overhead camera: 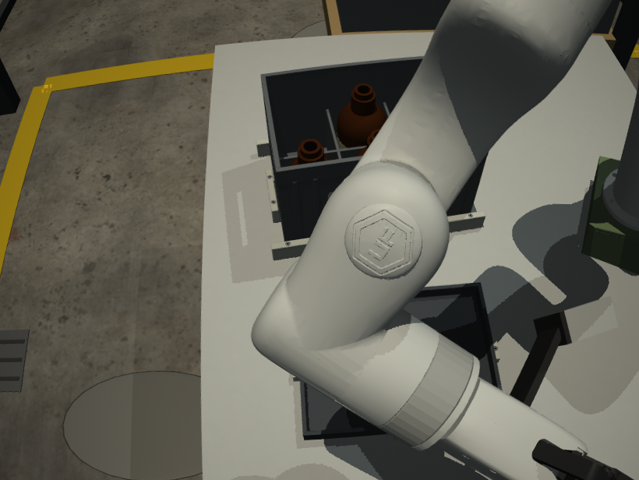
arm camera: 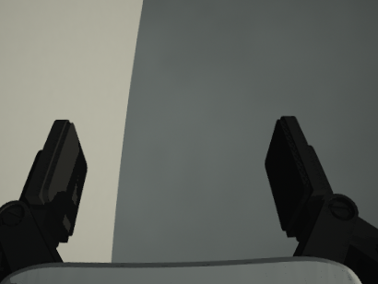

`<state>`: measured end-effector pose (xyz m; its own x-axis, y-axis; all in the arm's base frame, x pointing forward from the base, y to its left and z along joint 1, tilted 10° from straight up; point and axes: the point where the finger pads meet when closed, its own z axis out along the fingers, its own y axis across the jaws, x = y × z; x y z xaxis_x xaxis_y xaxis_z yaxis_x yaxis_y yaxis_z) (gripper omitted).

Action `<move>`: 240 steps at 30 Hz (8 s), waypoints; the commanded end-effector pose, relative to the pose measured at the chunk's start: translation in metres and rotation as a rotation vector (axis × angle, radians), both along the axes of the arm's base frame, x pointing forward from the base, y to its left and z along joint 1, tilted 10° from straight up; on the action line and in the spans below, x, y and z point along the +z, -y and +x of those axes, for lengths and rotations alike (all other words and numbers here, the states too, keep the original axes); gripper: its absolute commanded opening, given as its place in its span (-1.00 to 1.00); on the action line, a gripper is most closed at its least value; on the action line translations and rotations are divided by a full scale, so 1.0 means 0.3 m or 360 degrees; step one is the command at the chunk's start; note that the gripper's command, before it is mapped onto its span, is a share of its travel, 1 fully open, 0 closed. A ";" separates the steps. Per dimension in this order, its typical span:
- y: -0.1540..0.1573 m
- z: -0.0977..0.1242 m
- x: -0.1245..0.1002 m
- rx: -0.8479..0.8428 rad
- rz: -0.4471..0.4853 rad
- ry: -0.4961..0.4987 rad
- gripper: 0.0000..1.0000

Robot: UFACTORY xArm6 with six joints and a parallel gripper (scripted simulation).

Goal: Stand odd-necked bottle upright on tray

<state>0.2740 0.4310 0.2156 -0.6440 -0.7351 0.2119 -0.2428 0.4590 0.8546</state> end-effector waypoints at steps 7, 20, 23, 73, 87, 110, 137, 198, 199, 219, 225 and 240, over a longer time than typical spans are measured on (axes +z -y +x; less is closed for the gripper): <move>0.212 0.046 0.012 -0.0243 -0.0187 0.0085 1.00; 0.495 0.093 0.019 -0.0566 -0.0453 0.0195 1.00; 0.564 0.105 0.022 -0.0644 -0.0517 0.0221 1.00; 1.782 0.321 0.070 -0.2013 -0.1630 0.0689 1.00; 1.913 0.344 0.074 -0.2161 -0.1748 0.0740 -1.00; 1.913 0.344 0.074 -0.2161 -0.1748 0.0740 -1.00; 1.913 0.344 0.074 -0.2161 -0.1748 0.0740 0.30; 1.923 0.359 -0.006 -0.2166 -0.1756 0.0737 0.30; 1.923 0.359 -0.006 -0.2166 -0.1756 0.0737 0.30; 1.931 0.370 -0.067 -0.2166 -0.1756 0.0737 0.30; 1.932 0.371 -0.074 -0.2166 -0.1756 0.0737 0.30; 1.932 0.372 -0.075 -0.2166 -0.1756 0.0737 0.30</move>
